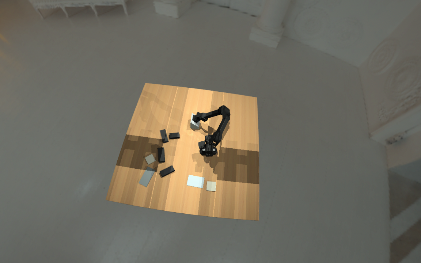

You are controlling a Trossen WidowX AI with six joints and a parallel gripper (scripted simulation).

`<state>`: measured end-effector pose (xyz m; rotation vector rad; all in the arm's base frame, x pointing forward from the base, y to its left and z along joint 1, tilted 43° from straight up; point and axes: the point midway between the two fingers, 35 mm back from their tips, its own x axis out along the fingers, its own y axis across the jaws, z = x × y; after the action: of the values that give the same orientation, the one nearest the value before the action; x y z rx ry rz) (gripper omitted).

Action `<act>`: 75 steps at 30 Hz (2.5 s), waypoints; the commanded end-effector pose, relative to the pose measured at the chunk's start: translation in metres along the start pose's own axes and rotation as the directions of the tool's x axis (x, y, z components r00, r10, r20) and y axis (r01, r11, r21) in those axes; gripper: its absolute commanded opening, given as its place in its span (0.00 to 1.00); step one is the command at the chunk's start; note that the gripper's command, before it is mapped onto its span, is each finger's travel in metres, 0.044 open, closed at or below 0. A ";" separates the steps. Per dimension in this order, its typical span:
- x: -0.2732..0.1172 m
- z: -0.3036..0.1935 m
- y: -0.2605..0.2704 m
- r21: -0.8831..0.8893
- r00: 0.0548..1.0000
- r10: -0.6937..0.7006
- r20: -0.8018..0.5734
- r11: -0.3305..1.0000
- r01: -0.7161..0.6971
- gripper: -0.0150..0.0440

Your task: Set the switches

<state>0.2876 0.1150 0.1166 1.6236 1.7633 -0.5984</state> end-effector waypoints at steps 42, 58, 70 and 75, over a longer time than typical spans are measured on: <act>-0.033 -0.002 -0.028 -0.988 0.941 0.332 0.061 0.154 0.010 0.25; -0.033 -0.011 -0.023 -0.937 0.957 0.285 0.053 0.345 -0.051 0.52; -0.030 -0.040 -0.007 -0.475 0.993 0.118 0.027 0.875 -0.091 1.00; -0.028 -0.052 -0.002 -0.193 0.999 0.048 0.018 0.980 -0.043 1.00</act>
<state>0.2762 0.1261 0.1674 1.4173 1.6545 -0.2662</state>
